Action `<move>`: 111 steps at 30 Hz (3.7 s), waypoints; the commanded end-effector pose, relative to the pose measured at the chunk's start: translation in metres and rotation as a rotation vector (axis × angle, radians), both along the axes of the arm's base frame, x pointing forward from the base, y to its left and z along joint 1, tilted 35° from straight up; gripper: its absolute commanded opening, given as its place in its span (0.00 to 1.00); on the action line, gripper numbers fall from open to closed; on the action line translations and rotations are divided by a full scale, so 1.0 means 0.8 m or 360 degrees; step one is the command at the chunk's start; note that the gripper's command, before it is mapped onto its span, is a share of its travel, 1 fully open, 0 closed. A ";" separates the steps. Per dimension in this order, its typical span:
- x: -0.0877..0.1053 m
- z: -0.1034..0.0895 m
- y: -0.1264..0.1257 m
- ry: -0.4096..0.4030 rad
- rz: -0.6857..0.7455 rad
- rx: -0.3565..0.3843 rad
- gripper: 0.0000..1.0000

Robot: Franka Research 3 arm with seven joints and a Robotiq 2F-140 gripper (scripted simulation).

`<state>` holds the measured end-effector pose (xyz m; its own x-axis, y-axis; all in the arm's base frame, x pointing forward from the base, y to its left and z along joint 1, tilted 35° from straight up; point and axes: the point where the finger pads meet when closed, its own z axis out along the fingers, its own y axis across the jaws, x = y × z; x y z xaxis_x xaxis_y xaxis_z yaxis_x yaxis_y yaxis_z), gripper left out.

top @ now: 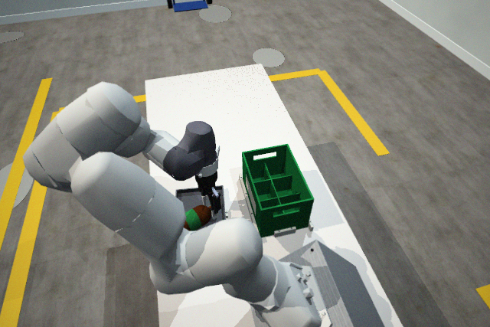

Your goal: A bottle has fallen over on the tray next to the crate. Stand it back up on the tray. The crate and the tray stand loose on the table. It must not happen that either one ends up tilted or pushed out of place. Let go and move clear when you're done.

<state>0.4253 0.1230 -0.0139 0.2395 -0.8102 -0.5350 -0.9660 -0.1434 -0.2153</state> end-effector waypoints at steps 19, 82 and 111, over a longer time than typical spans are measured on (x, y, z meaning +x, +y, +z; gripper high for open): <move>0.001 0.000 0.001 -0.0006 0.0005 -0.0002 0.38; 0.001 0.000 0.001 -0.0006 0.0005 -0.0002 0.00; 0.001 0.000 0.000 -0.0006 0.0005 -0.0002 0.00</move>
<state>0.4257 0.1228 -0.0140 0.2420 -0.8104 -0.5336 -0.9652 -0.1452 -0.2173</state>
